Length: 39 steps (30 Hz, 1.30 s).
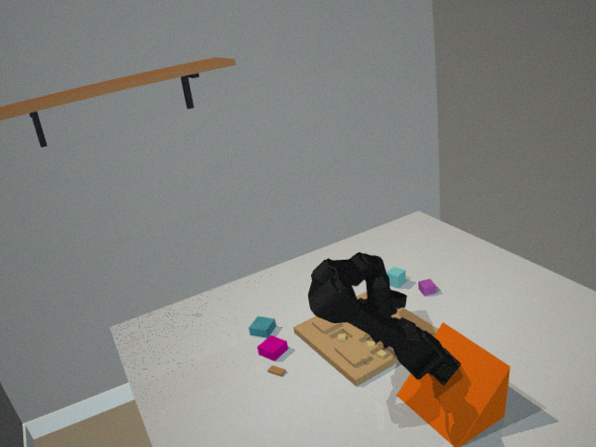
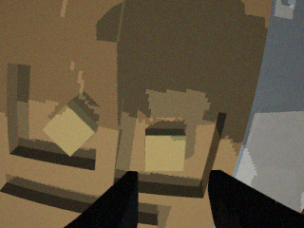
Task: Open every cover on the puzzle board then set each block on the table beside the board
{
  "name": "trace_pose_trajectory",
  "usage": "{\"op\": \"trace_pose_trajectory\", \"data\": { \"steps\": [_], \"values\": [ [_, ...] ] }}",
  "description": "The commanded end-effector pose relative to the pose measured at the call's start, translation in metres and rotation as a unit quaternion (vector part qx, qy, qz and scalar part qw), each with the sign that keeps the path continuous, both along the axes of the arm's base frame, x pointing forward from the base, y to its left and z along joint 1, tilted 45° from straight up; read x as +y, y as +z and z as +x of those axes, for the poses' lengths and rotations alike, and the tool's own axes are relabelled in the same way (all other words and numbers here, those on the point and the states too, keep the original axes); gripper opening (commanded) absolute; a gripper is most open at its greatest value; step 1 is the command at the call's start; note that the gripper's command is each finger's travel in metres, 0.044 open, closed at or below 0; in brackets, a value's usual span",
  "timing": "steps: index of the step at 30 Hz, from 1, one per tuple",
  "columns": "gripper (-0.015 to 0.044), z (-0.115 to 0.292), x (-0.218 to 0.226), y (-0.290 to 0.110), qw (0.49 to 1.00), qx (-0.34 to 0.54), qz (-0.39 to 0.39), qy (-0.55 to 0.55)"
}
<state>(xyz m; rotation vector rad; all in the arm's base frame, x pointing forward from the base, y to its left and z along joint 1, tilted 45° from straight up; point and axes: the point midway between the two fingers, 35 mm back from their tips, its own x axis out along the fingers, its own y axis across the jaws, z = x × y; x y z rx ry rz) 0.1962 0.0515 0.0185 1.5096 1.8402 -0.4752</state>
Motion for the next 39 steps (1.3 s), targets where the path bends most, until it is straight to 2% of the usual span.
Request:
{"op": "trace_pose_trajectory", "data": {
  "steps": [1,39],
  "values": [
    [0.0144,0.0,0.001,0.0,1.0,0.004,0.001,-0.004],
    [0.0144,-0.001,0.017,-0.015,1.0,0.004,0.002,-0.004]
  ]
}}
